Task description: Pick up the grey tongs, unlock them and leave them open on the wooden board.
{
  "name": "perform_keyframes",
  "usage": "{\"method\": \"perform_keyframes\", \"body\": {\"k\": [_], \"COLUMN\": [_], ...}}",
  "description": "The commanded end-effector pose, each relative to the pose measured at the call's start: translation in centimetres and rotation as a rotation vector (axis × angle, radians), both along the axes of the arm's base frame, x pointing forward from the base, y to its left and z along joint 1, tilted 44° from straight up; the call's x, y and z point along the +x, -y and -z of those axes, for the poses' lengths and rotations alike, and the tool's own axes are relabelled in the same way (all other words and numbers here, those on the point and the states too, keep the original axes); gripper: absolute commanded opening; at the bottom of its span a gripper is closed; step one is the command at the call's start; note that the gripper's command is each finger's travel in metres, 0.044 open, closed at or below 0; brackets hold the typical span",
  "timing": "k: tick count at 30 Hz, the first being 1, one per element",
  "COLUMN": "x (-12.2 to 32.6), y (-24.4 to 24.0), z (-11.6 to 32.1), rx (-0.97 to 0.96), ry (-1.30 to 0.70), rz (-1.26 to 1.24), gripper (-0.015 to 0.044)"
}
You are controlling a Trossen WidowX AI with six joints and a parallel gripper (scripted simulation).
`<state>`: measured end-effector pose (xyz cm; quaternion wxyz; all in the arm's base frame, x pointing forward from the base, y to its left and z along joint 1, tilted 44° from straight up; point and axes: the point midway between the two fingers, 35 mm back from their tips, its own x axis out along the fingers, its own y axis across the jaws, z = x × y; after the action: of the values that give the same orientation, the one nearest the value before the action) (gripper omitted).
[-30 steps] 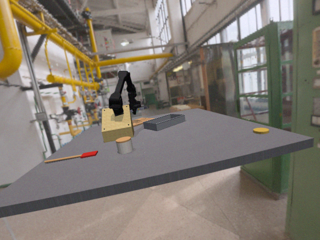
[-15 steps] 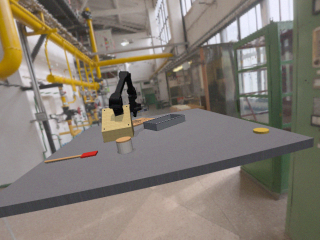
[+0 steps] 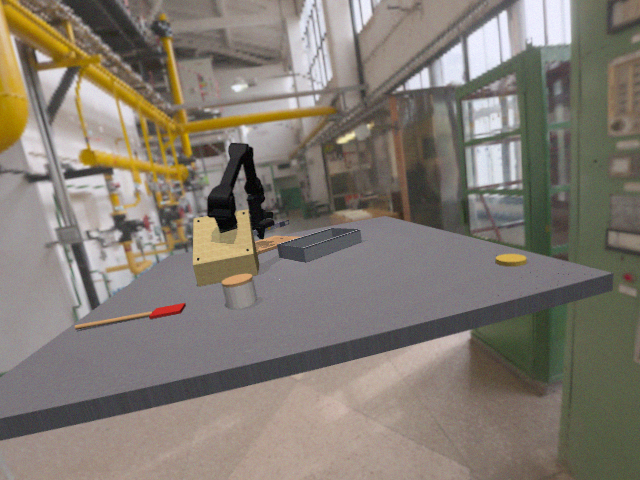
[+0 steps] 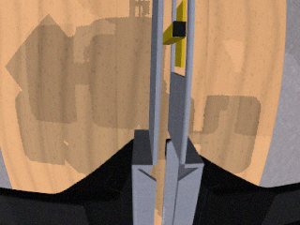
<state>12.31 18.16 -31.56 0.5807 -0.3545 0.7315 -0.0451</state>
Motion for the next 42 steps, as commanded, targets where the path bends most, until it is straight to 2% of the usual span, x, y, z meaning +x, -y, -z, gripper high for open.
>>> {"method": "perform_keyframes", "body": {"k": [1,3,25,28,31,39,42], "x": [0.0,0.0,0.0,0.1,1.5,7.5,8.4], "y": [0.3,0.3,0.1,0.1,0.0,1.9,2.7], "z": [0.1,0.1,0.0,-0.2,-2.3,-14.1,-16.3], "rx": [-0.002,-0.002,0.000,-0.002,-0.019,-0.116,-0.135], "ry": [0.001,0.001,0.000,0.000,0.001,-0.015,-0.021], "rz": [-0.006,-0.006,0.000,0.000,0.001,0.004,0.005], "gripper": [-0.0150,-0.0150,0.0428,0.0440,0.0440,0.0440,0.0440]}}
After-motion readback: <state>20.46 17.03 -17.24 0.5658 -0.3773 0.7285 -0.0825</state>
